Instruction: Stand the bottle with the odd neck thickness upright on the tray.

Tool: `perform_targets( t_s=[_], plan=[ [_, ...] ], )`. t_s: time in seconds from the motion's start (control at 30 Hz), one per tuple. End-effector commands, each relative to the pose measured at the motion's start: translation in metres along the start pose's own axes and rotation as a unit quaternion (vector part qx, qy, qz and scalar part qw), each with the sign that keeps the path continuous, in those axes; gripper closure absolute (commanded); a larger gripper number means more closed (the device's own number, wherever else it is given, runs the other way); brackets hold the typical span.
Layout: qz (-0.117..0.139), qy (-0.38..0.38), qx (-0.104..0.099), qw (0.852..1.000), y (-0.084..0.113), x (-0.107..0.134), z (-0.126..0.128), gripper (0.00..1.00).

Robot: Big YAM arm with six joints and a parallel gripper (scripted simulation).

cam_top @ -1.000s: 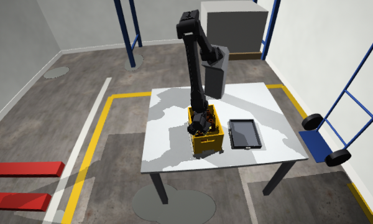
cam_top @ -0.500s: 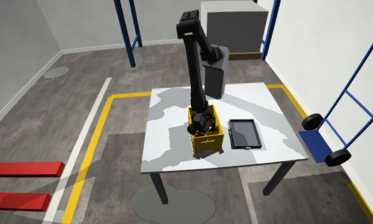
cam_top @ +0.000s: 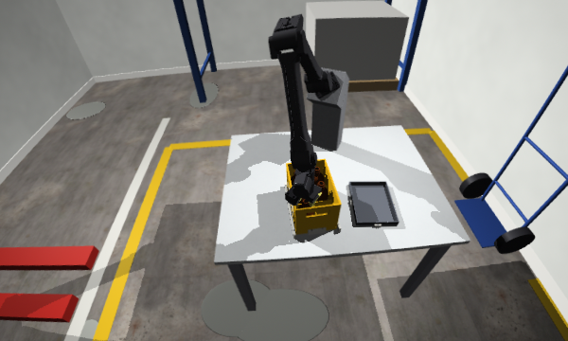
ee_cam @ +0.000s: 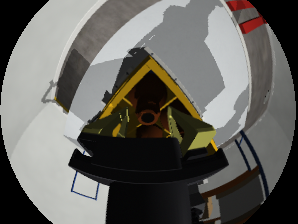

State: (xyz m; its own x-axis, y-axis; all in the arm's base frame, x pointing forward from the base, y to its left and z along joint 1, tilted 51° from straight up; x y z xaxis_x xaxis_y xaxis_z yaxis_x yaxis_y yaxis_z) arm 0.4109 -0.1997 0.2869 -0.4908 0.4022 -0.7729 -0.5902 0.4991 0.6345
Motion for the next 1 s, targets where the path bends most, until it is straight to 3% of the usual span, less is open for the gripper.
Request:
perform_targets(
  t_s=[0.0, 0.97],
  plan=[
    [-0.013, -0.003, -0.001, 1.0, 0.014, -0.008, -0.002, 0.39],
    [-0.011, -0.004, -0.005, 1.0, 0.089, -0.004, 0.003, 0.39]
  ],
)
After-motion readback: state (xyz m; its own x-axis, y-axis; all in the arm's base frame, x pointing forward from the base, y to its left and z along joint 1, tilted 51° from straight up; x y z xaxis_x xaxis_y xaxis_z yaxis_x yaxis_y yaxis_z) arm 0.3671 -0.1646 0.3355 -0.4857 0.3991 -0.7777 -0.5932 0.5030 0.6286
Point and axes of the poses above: the point where the finger pads meet when closed, its own y axis back along the fingers, its own z axis across the jaws, x = y × z, the point moved 10 cm from there along y, back along the fingers, and after that the axes turned 12 degrees about y, right-handed, at the moved point
